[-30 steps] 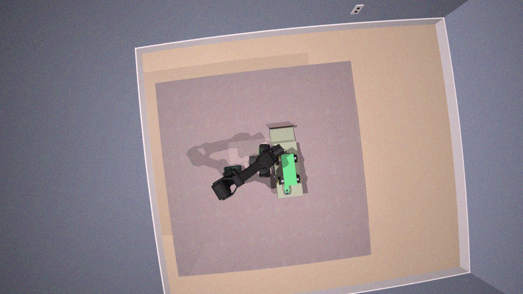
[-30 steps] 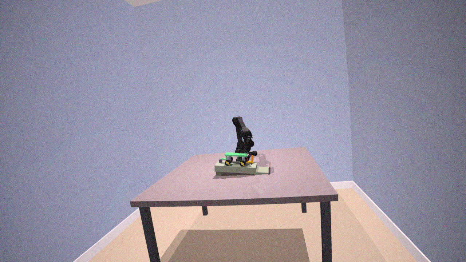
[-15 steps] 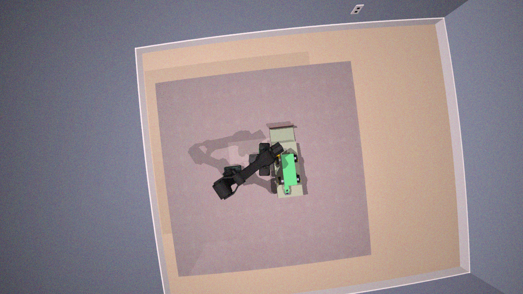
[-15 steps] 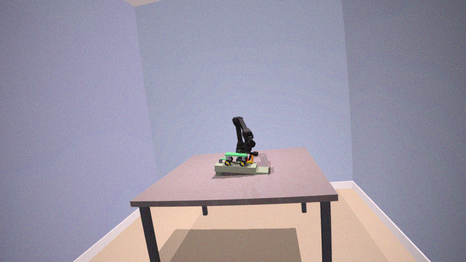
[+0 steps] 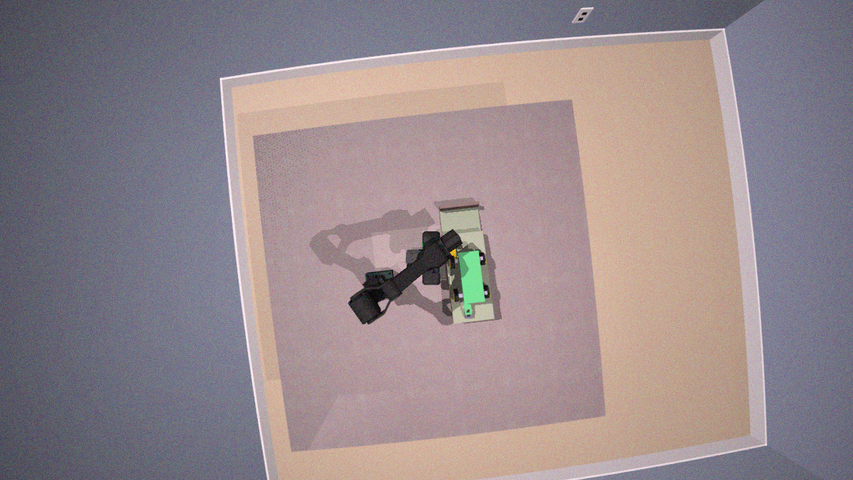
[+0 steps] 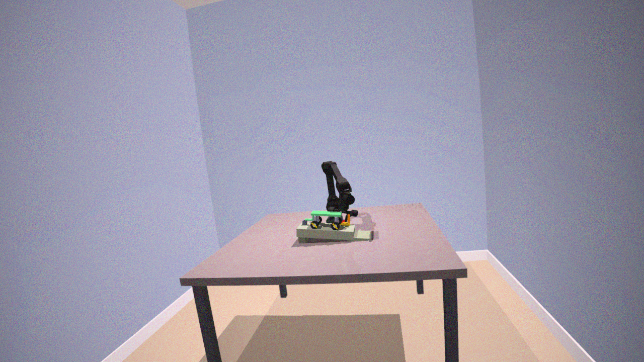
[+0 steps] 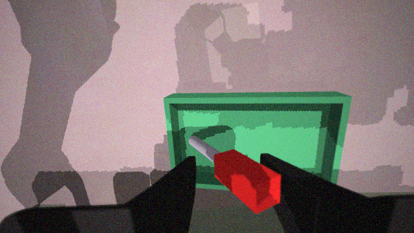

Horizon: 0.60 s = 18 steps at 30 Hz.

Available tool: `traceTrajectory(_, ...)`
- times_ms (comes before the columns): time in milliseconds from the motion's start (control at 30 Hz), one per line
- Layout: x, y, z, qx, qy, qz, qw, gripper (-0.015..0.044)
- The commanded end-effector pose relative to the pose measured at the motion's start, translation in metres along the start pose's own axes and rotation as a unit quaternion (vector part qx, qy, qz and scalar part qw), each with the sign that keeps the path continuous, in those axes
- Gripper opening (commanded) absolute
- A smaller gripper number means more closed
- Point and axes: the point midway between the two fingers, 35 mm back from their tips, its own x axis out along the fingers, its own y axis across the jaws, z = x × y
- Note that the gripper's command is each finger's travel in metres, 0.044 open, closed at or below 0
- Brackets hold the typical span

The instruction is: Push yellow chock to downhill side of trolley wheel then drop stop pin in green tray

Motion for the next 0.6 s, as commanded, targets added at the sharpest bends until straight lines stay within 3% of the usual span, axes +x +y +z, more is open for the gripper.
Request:
traceTrajectory(0,0.0008,-0.0032,-0.0007,0.002,0.0,-0.002,1.0,0.019)
traceTrajectory(567,0.0051,-0.0115,-0.0007,0.002,0.0,-0.002,1.0,0.019)
